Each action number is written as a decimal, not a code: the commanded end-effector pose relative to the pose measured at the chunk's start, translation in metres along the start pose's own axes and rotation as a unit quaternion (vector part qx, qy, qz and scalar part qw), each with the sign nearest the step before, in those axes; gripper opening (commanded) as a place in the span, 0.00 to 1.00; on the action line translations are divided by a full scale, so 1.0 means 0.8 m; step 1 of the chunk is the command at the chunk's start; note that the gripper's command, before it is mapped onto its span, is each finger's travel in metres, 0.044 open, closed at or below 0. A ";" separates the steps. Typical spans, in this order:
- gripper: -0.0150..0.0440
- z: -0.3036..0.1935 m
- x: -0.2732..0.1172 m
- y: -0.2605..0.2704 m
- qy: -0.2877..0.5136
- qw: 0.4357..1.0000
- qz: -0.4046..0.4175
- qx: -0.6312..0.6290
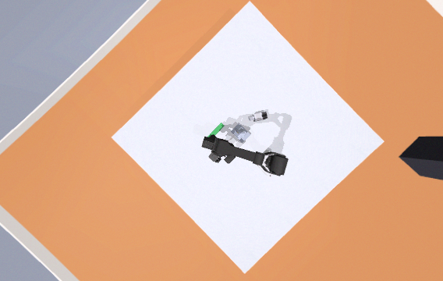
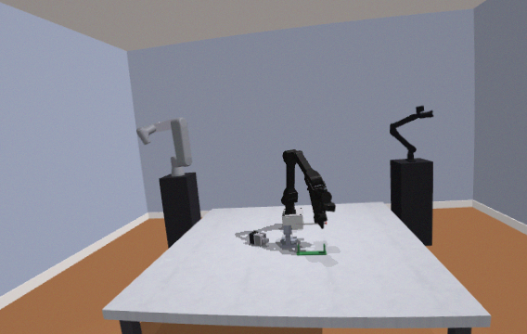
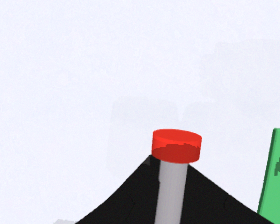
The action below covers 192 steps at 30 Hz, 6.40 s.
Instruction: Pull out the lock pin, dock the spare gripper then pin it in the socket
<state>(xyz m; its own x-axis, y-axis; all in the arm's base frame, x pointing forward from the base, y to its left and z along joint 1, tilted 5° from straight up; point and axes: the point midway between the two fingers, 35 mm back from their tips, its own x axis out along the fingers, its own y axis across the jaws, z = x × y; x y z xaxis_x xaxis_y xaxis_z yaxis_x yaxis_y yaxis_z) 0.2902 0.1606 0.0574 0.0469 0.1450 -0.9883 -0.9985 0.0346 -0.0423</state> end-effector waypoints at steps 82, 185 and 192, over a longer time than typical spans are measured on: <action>0.25 0.042 0.059 -0.134 0.005 1.000 0.005 -0.004; 0.56 -0.033 0.008 -0.132 0.036 0.999 -0.035 -0.005; 0.56 -0.035 0.022 -0.134 0.036 0.999 -0.035 -0.005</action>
<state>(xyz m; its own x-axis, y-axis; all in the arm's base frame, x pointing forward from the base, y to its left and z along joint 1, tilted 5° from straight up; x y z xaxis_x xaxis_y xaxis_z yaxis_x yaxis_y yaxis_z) 0.3956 0.1325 0.0454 0.1112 0.0749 -0.9910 -0.9934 0.0377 -0.1086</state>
